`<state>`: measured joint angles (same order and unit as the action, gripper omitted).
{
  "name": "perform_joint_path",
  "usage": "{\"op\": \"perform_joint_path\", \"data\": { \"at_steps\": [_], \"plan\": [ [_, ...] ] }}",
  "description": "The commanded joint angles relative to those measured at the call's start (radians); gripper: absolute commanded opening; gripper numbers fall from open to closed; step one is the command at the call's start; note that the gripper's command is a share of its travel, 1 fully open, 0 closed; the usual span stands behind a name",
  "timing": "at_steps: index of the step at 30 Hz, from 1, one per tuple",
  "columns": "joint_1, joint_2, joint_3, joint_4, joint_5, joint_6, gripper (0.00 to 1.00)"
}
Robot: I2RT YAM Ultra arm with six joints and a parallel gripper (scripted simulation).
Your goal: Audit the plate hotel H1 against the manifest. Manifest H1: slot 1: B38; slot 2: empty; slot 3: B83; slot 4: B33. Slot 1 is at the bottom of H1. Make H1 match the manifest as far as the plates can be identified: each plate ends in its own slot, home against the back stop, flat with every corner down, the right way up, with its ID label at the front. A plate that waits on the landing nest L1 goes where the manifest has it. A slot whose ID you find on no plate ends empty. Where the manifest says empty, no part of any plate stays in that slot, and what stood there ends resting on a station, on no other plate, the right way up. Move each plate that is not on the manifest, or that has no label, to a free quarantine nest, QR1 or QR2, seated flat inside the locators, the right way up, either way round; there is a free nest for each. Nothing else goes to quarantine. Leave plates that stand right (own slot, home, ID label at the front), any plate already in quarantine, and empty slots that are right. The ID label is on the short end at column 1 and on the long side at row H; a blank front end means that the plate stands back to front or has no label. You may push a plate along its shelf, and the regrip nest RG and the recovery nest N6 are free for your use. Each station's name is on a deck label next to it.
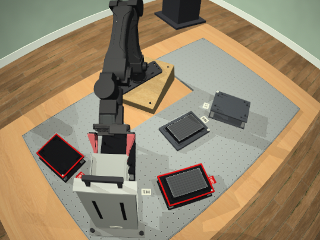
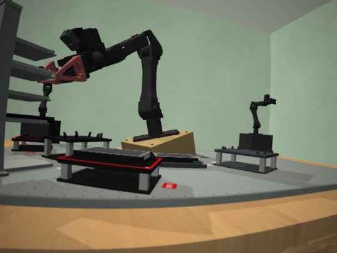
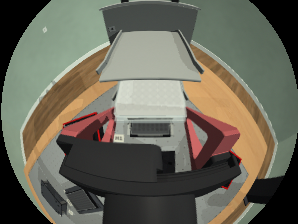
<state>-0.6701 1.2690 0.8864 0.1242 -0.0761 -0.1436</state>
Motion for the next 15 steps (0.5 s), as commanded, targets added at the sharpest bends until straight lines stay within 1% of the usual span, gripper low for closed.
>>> {"op": "perform_joint_path", "data": {
  "at_steps": [1, 15],
  "plan": [
    [-0.002, -0.021, -0.004, 0.001, -0.003, 0.000, 0.86],
    [-0.011, -0.083, -0.060, -0.006, -0.012, -0.002, 0.86]
  ]
}}
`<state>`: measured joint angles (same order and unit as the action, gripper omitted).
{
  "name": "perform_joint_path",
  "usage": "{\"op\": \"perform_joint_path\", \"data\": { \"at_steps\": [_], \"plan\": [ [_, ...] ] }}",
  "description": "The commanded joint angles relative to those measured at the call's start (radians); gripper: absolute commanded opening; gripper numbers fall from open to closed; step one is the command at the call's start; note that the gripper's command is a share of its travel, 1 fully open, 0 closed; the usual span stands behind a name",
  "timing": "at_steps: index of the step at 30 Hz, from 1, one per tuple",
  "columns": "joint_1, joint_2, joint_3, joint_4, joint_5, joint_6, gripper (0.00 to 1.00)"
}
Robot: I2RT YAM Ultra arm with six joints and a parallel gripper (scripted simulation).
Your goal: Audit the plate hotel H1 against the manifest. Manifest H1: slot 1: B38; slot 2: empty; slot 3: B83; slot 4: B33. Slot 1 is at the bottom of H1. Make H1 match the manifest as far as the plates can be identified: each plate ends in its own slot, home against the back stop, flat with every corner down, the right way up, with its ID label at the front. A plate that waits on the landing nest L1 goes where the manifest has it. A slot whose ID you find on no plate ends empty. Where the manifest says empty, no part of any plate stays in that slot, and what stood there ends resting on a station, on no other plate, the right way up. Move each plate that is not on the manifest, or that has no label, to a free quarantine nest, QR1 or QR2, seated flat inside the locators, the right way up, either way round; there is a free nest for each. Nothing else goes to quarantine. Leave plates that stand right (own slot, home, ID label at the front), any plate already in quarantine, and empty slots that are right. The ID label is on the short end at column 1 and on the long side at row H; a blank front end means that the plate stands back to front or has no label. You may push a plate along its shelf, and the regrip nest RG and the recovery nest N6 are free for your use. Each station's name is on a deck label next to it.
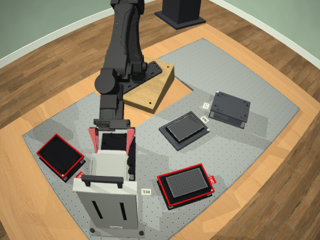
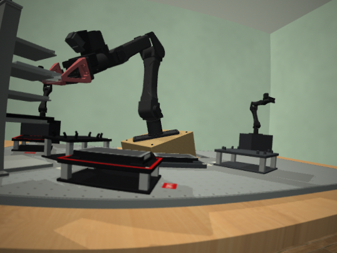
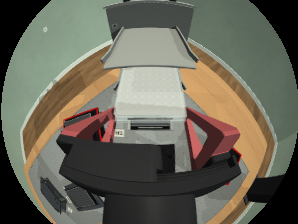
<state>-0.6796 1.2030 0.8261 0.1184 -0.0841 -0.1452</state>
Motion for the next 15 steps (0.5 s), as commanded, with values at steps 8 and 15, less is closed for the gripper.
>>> {"op": "perform_joint_path", "data": {
  "at_steps": [8, 15],
  "plan": [
    [-0.008, -0.060, -0.036, -0.007, -0.010, -0.002, 0.86],
    [-0.013, -0.087, -0.058, -0.013, -0.015, -0.004, 0.86]
  ]
}}
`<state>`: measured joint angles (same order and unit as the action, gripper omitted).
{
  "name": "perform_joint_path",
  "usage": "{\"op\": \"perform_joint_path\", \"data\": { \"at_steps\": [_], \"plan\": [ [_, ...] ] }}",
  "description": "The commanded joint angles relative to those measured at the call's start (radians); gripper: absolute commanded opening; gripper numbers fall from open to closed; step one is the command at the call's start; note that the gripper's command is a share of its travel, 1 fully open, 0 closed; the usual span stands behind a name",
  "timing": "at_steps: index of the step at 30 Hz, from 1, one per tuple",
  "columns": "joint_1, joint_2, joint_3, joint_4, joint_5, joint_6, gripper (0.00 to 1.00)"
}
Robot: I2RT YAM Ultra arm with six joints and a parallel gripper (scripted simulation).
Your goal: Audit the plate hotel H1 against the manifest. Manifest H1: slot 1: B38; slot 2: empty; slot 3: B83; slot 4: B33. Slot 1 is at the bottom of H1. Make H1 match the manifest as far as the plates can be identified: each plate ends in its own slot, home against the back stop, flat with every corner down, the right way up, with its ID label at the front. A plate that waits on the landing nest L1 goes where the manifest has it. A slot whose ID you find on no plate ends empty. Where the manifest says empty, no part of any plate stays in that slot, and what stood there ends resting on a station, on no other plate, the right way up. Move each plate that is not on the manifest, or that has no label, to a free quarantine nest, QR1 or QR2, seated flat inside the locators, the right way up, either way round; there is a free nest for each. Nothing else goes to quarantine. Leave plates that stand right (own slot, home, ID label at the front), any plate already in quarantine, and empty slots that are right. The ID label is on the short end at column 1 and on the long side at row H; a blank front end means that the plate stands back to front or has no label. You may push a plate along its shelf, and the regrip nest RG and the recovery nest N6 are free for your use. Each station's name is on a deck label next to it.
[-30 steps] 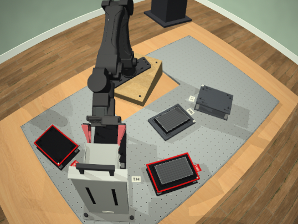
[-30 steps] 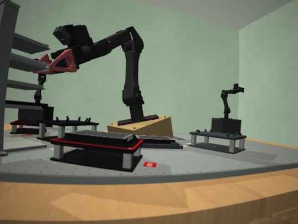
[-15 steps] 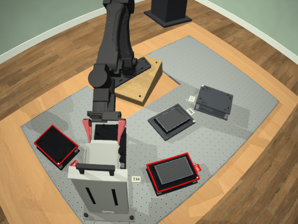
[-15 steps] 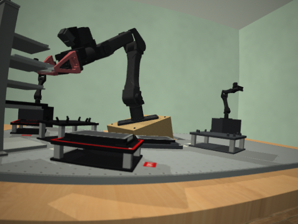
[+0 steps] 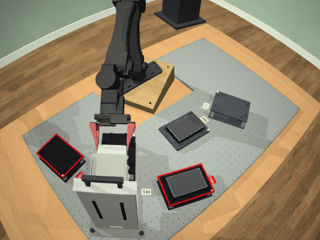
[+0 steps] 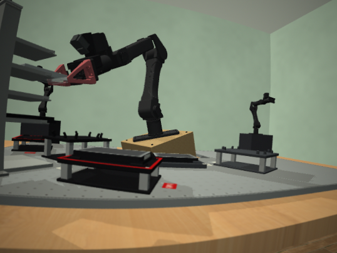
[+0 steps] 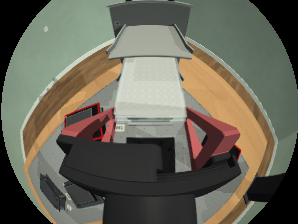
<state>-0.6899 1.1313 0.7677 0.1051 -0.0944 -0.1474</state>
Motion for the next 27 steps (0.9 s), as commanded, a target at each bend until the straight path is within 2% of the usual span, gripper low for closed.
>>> {"op": "perform_joint_path", "data": {
  "at_steps": [1, 27],
  "plan": [
    [-0.003, -0.021, -0.003, -0.001, -0.005, -0.002, 0.86],
    [-0.030, -0.158, -0.100, -0.042, -0.031, -0.008, 0.86]
  ]
}}
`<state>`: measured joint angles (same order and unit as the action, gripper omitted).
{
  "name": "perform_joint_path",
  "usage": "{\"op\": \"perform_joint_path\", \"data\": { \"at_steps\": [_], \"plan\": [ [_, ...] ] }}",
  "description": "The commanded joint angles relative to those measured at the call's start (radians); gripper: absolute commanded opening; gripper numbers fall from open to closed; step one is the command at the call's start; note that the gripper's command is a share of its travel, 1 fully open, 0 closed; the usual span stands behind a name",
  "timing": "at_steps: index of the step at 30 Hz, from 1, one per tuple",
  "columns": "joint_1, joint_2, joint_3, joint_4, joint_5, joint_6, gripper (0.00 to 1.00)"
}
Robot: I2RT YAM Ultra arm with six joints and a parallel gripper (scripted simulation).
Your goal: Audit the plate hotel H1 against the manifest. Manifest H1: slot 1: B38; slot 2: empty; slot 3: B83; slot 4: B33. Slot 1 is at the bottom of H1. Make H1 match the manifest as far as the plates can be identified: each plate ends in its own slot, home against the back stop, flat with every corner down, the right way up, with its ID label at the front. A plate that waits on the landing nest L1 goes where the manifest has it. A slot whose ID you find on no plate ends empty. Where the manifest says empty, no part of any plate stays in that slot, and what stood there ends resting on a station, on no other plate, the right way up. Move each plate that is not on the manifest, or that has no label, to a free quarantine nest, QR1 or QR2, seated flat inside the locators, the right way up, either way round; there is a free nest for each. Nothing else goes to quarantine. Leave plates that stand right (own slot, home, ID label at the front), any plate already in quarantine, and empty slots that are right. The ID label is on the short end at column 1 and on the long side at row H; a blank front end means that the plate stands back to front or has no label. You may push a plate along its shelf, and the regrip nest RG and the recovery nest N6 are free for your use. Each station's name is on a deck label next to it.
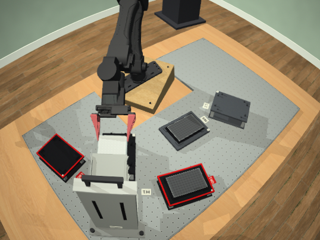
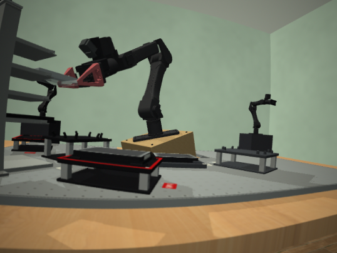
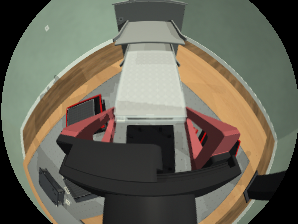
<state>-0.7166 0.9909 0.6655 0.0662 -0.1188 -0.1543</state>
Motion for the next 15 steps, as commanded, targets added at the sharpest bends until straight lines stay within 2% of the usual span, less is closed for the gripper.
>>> {"op": "perform_joint_path", "data": {
  "at_steps": [1, 15],
  "plan": [
    [-0.004, -0.023, -0.002, -0.006, -0.008, -0.002, 0.86],
    [-0.021, -0.096, -0.045, -0.036, -0.024, -0.006, 0.86]
  ]
}}
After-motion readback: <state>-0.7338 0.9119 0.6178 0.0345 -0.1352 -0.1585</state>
